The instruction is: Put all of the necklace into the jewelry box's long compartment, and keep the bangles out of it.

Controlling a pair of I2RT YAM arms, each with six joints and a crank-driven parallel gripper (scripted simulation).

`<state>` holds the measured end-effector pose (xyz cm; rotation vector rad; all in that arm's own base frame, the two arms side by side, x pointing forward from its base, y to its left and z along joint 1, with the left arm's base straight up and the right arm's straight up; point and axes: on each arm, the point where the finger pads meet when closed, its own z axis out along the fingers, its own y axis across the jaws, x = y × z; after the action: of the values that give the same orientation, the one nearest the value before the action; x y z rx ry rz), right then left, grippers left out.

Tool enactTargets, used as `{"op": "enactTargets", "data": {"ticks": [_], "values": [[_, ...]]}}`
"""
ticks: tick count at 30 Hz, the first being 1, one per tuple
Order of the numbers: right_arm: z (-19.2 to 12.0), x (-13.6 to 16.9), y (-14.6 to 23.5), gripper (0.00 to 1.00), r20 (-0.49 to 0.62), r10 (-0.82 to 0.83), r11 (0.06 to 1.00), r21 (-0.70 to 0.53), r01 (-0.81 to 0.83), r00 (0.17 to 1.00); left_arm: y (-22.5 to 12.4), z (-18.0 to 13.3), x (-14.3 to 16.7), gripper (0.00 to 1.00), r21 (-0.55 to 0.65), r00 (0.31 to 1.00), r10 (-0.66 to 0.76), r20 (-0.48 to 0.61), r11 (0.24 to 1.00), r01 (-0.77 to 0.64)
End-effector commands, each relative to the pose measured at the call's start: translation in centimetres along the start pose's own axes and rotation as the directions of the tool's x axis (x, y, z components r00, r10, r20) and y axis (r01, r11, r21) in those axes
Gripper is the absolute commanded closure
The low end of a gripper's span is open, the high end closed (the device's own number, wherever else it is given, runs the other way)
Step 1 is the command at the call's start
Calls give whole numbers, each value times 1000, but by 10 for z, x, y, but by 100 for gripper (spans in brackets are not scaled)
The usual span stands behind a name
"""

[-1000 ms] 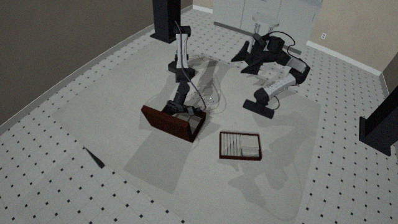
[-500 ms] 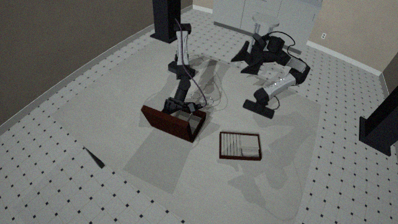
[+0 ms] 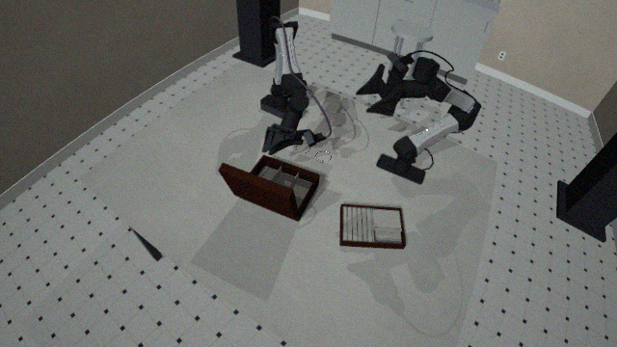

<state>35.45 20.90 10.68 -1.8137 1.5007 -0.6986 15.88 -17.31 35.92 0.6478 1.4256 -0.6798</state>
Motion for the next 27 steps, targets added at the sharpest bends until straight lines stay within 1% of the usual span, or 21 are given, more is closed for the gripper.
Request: {"op": "enactTargets", "data": {"ticks": [1, 5, 9, 11, 13, 18, 26, 27], "values": [[-18, -1, -3, 31, 26, 51, 998, -49, -50, 998, -10, 4, 3, 0, 56, 1000, -12, -7, 998, 13], [-16, -7, 0, 31, 79, 119, 982, -158, -106, 990, -11, 5, -1, 0, 64, 1000, -13, 9, 998, 12], [-16, -17, -3, 31, 145, 240, 935, -302, -188, 960, -8, 6, -5, 0, 44, 1000, -13, 25, 999, 12], [-16, -17, -3, 31, 145, 240, 935, -302, -188, 960, -8, 6, -5, 0, 44, 1000, -13, 25, 999, 12], [-18, -24, -12, 31, 178, 320, 897, -374, -237, 930, -5, 6, -7, 0, 33, 999, -12, 35, 999, 11], [-21, -33, -42, 31, 222, 481, 805, -494, -328, 848, 0, 8, -12, 0, 3, 999, -11, 54, 1000, 11], [-18, -41, -90, 31, 244, 674, 656, -632, -412, 698, 7, 9, -20, 0, -37, 996, -4, 84, 999, 8], [-18, -41, -90, 31, 244, 674, 656, -632, -412, 698, 7, 9, -20, 0, -37, 996, -4, 84, 999, 8]]}}
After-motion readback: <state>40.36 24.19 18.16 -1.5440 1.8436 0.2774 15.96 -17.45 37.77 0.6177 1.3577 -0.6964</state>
